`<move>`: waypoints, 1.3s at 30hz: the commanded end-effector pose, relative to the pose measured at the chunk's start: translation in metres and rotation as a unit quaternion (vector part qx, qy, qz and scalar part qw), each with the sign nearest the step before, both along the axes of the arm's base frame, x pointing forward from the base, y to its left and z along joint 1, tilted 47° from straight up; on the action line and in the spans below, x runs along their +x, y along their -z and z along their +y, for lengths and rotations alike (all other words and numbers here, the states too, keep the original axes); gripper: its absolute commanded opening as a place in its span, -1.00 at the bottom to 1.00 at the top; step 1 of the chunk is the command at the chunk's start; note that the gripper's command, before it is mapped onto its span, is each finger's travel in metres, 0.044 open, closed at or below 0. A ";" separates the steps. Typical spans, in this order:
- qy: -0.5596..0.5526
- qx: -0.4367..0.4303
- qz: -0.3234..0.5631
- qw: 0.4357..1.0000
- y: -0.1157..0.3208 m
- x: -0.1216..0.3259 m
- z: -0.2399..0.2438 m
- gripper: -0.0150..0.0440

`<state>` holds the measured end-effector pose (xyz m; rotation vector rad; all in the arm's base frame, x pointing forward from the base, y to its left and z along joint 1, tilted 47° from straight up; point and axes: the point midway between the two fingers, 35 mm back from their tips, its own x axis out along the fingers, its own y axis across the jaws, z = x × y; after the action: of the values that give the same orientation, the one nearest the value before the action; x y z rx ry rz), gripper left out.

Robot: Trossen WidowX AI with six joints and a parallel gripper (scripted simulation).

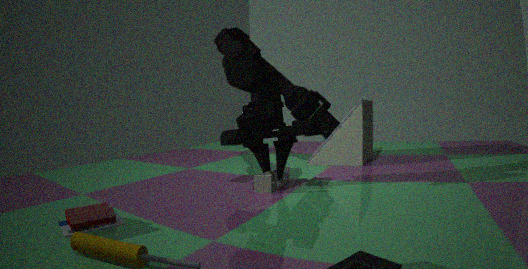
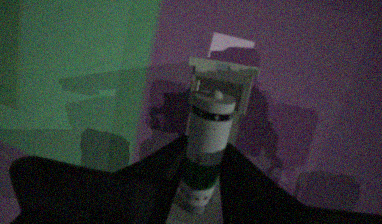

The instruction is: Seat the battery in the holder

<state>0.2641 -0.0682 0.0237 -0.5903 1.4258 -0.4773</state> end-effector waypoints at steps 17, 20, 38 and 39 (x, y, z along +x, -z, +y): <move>0.041 -0.001 0.045 0.998 0.002 0.001 -0.003 -0.27; 0.047 -0.001 0.050 0.998 0.001 0.001 -0.004 -0.27; 0.053 0.000 0.056 0.997 0.002 0.012 -0.004 -0.27; 0.053 0.000 0.056 0.997 0.002 0.013 -0.004 -0.27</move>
<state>0.2746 -0.0718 0.0233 -0.5505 1.5607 -0.5342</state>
